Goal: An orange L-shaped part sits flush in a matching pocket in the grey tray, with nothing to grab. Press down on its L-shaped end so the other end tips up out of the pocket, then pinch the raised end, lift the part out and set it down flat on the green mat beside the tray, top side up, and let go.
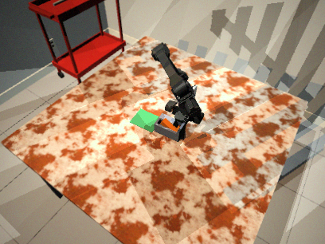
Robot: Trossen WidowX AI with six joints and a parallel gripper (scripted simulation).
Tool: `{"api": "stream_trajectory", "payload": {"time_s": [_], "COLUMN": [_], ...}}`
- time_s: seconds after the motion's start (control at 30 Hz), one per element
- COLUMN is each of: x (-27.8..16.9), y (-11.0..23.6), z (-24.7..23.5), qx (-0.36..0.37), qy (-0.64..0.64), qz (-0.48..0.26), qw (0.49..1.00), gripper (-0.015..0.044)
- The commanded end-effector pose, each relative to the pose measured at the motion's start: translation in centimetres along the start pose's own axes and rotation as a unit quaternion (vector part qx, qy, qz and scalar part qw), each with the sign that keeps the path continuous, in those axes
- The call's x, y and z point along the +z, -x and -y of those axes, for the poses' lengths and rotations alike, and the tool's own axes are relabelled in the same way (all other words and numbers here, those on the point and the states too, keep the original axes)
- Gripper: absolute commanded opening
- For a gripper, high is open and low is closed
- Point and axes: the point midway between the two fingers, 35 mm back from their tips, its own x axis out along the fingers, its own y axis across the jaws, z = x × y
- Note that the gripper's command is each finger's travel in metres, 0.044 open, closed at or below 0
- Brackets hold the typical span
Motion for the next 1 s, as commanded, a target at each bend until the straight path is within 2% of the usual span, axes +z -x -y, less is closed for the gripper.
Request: {"api": "stream_trajectory", "payload": {"time_s": [0.0,0.97], "x": [-0.23,0.03], "y": [2.09,2.07], "z": [0.54,0.34], "qx": [0.003,0.006], "qy": [-0.005,-0.003], "qz": [-0.003,0.008], "qw": [1.000,1.000], "gripper": [0.0180,0.0180]}}
